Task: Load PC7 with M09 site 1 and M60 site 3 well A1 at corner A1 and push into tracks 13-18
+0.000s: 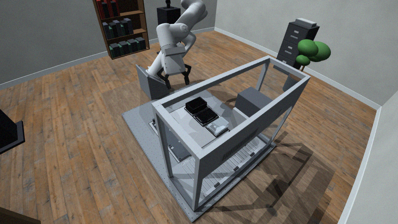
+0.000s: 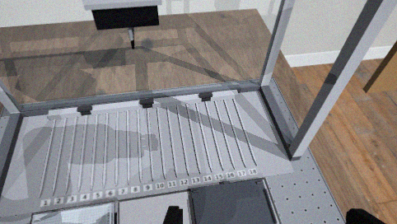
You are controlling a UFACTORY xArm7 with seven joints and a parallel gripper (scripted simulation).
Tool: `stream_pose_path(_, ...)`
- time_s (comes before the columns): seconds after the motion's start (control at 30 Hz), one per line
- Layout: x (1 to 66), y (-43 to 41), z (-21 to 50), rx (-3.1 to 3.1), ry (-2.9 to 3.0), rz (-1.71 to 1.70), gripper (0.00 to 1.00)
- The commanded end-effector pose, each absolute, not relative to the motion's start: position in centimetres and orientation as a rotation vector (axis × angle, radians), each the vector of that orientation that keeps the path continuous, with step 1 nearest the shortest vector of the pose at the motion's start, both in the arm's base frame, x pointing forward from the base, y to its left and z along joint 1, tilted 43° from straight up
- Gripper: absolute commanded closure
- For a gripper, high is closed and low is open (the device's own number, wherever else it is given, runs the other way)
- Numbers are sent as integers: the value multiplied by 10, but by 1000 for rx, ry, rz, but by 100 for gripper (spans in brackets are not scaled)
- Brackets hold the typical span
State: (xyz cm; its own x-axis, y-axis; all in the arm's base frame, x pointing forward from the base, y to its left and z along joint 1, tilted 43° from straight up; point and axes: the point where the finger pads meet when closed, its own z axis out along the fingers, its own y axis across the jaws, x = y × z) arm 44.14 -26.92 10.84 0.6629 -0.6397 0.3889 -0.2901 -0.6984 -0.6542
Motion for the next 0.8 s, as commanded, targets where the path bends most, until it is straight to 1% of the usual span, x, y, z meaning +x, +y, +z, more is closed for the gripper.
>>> stream_pose_path(0.0,441,-271,110,-2326,720,-839,0)
stream_pose_path(0.53,441,-271,110,-2326,720,-839,0)
stream_pose_path(0.77,469,-252,114,-2397,455,-853,0)
